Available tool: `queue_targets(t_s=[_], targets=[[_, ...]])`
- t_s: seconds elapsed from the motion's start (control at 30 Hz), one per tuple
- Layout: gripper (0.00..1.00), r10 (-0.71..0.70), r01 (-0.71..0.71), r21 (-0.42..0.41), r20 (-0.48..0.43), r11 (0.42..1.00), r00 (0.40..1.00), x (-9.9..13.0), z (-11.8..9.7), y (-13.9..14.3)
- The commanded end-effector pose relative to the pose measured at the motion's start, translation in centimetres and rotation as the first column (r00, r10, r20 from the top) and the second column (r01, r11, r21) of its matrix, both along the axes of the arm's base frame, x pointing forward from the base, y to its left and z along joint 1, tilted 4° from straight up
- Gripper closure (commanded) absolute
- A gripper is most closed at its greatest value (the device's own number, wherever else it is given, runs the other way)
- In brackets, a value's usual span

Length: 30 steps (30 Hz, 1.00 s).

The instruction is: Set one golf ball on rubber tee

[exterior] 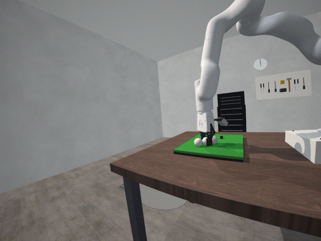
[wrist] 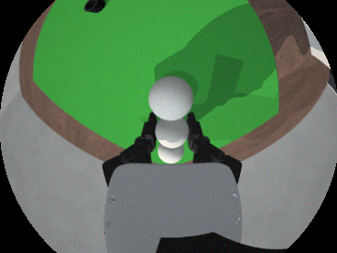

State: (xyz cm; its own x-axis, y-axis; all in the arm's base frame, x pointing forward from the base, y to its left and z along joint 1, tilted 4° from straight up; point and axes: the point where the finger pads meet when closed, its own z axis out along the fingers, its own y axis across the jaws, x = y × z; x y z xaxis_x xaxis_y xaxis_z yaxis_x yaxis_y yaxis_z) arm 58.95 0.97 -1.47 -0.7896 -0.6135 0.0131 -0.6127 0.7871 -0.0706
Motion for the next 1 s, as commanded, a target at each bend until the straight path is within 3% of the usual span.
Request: queue_targets(t_s=[0.0, 0.7, 0.77, 0.9, 0.97], targets=[[1.00, 0.000, 0.000, 0.000, 0.002, 1.000, 1.000, 0.1, 0.1, 0.0], [1.00, 0.000, 0.000, 0.000, 0.002, 1.000, 1.000, 0.1, 0.2, 0.0], [1.00, 0.000, 0.000, -0.001, 0.002, 1.000, 1.000, 0.1, 2.1, 0.1], [1.00, 0.000, 0.000, -0.001, 0.002, 1.000, 1.000, -0.2, 9.2, 0.6], [1.00, 0.000, 0.000, -0.001, 0.002, 1.000, 1.000, -0.2, 9.9, 0.7]])
